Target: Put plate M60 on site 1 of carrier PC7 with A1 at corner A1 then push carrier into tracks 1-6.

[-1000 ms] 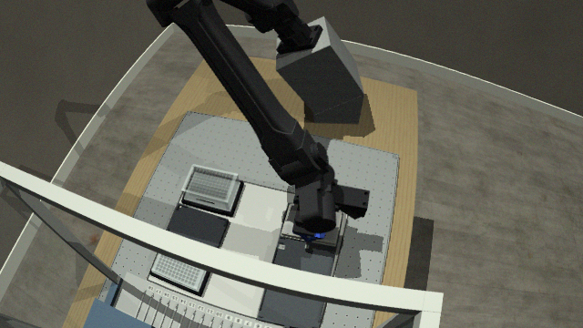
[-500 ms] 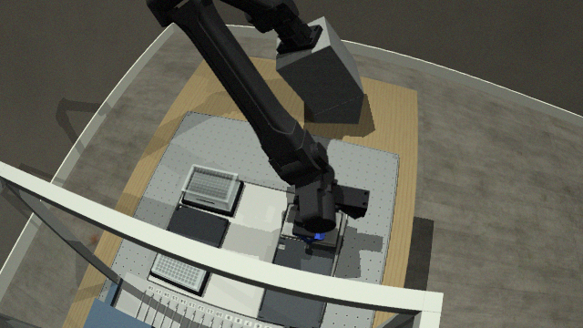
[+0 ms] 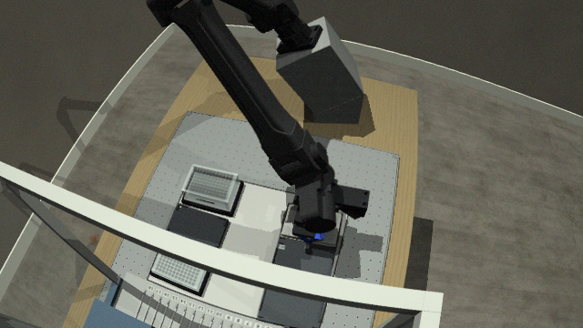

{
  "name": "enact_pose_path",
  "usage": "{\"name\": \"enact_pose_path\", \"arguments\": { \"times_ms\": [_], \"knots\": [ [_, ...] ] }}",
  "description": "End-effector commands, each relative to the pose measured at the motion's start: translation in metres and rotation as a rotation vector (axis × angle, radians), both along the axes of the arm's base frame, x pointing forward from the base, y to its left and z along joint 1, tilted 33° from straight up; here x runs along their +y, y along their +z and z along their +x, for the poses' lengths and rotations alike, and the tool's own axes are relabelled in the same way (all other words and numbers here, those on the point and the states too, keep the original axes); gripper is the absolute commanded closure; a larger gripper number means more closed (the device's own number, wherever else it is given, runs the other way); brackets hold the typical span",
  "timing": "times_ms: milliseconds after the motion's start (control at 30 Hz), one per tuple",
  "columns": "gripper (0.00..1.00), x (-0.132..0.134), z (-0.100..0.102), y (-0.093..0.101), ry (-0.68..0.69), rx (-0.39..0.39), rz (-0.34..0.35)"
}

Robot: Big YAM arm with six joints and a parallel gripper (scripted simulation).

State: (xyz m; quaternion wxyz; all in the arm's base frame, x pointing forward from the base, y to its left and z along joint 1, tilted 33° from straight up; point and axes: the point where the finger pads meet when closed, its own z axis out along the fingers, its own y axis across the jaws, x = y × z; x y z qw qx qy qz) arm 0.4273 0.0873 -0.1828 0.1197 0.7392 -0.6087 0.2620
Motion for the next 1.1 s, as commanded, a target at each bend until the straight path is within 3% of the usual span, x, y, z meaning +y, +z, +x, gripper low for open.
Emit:
{"name": "enact_pose_path", "arguments": {
  "times_ms": [0, 433, 500, 1067],
  "knots": [
    [0.06, -0.010, -0.006, -0.007, -0.005, 0.021, -0.009],
    [0.06, -0.010, -0.006, -0.007, -0.005, 0.021, -0.009],
    [0.06, 0.008, -0.003, 0.013, 0.004, -0.007, 0.004],
    [0.06, 0.036, -0.016, 0.055, 0.012, -0.007, 0.007]
  ]
}}
